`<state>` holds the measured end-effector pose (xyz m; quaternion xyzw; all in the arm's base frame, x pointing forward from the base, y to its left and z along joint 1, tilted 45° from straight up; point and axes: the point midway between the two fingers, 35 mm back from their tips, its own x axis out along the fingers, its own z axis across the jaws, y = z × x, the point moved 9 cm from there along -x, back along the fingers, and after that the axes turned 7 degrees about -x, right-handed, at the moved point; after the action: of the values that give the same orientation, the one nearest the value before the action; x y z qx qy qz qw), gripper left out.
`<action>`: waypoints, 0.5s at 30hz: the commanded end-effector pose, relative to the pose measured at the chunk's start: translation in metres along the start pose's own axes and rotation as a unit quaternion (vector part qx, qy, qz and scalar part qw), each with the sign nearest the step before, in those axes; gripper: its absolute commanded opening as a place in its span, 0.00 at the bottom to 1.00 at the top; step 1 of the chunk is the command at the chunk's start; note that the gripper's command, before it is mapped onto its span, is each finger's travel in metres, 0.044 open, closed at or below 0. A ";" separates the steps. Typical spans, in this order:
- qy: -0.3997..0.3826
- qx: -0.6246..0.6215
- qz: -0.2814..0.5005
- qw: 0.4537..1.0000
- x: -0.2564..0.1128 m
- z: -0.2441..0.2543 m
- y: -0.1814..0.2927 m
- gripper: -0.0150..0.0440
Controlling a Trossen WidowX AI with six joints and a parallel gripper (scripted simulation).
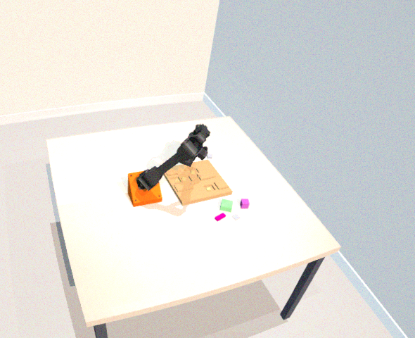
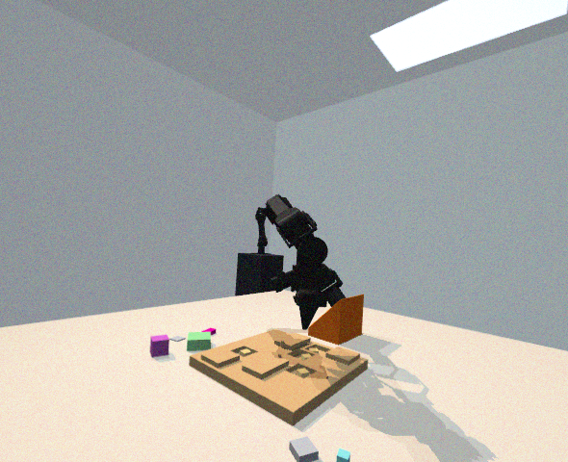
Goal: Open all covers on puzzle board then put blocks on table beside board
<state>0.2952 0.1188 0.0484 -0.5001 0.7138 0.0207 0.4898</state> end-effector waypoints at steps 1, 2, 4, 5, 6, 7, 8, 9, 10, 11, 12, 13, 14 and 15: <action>0.001 -0.026 0.003 1.000 0.002 -0.017 0.014 0.25; 0.002 -0.032 0.003 0.999 0.003 -0.022 0.017 0.25; 0.002 -0.043 0.004 0.999 0.004 -0.030 0.024 0.25; 0.002 -0.049 0.004 0.999 0.004 -0.035 0.027 0.25; 0.003 -0.054 0.004 0.999 0.005 -0.039 0.030 0.25; 0.003 -0.059 0.004 0.998 0.006 -0.043 0.034 0.25; 0.003 -0.063 0.004 0.998 0.006 -0.048 0.037 0.25; 0.004 -0.067 0.003 0.998 0.007 -0.053 0.040 0.25; 0.004 -0.070 0.003 0.998 0.008 -0.056 0.043 0.25; 0.004 -0.072 0.002 0.997 0.009 -0.058 0.044 0.25; 0.004 -0.073 0.002 0.997 0.009 -0.059 0.045 0.25; 0.004 -0.073 0.002 0.997 0.009 -0.059 0.045 0.25; 0.004 -0.073 0.002 0.997 0.009 -0.059 0.045 0.25; 0.004 -0.073 0.002 0.997 0.011 -0.059 0.045 0.25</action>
<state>0.2267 0.1056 0.0516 -0.5314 0.7138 0.0667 0.4513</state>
